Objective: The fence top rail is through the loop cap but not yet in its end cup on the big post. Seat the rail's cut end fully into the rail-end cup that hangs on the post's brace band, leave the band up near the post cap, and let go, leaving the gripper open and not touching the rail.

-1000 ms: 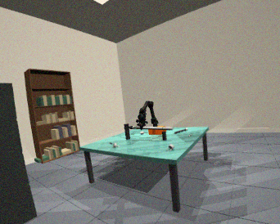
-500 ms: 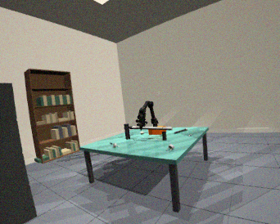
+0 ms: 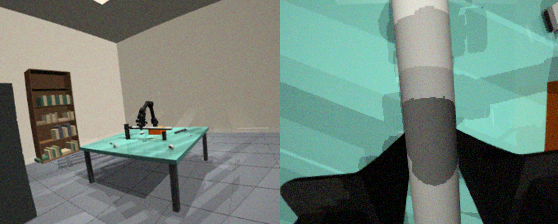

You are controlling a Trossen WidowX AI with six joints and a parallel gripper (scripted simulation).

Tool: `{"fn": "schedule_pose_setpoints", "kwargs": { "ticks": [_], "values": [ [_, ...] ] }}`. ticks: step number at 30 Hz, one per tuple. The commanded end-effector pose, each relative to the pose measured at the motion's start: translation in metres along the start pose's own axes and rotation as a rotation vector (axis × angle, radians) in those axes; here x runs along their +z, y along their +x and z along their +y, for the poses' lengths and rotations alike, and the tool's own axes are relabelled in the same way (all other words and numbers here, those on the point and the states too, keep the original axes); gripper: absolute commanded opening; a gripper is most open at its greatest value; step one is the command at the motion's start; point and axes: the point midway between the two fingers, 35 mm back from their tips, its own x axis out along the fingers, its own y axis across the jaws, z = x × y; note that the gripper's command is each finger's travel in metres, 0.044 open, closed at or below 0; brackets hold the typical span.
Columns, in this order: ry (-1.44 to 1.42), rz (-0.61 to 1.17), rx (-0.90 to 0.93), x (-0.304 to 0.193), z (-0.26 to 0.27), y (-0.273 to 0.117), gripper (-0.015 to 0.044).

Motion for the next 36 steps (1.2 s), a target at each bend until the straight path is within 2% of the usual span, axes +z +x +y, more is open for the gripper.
{"fn": "schedule_pose_setpoints", "kwargs": {
  "ticks": [1, 36],
  "values": [
    [-0.001, -0.001, 0.001, 0.0003, 0.0004, -0.0006, 0.0000],
    [-0.004, 0.000, -0.004, 0.0006, 0.0009, -0.0009, 0.0000]
  ]
}}
